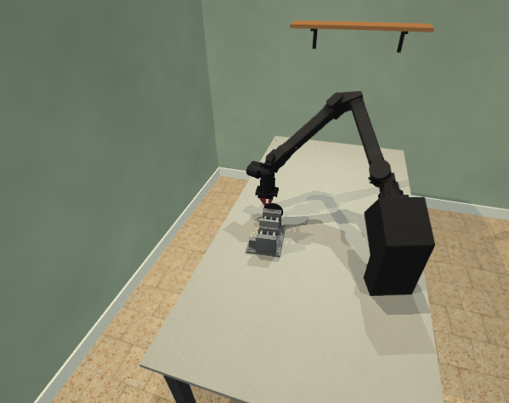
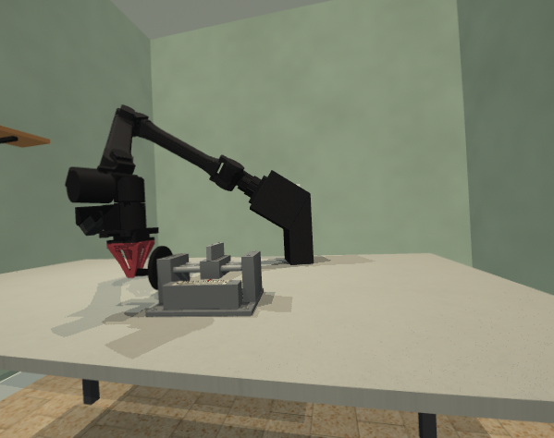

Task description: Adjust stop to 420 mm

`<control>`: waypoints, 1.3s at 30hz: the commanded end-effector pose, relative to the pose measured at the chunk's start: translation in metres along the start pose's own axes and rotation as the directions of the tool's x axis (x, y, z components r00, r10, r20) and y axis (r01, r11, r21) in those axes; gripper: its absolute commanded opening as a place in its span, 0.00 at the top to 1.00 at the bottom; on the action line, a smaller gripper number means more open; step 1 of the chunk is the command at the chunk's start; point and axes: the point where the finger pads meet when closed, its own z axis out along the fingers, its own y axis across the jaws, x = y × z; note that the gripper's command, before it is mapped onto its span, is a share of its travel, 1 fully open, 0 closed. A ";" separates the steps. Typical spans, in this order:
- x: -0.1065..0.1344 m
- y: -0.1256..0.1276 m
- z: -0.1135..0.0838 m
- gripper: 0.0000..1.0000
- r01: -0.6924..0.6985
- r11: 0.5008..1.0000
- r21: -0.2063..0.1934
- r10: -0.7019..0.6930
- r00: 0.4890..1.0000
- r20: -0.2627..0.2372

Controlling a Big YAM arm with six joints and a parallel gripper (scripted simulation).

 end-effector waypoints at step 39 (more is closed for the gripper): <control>-0.002 -0.006 -0.052 0.94 -0.007 0.999 -0.040 0.007 1.000 0.002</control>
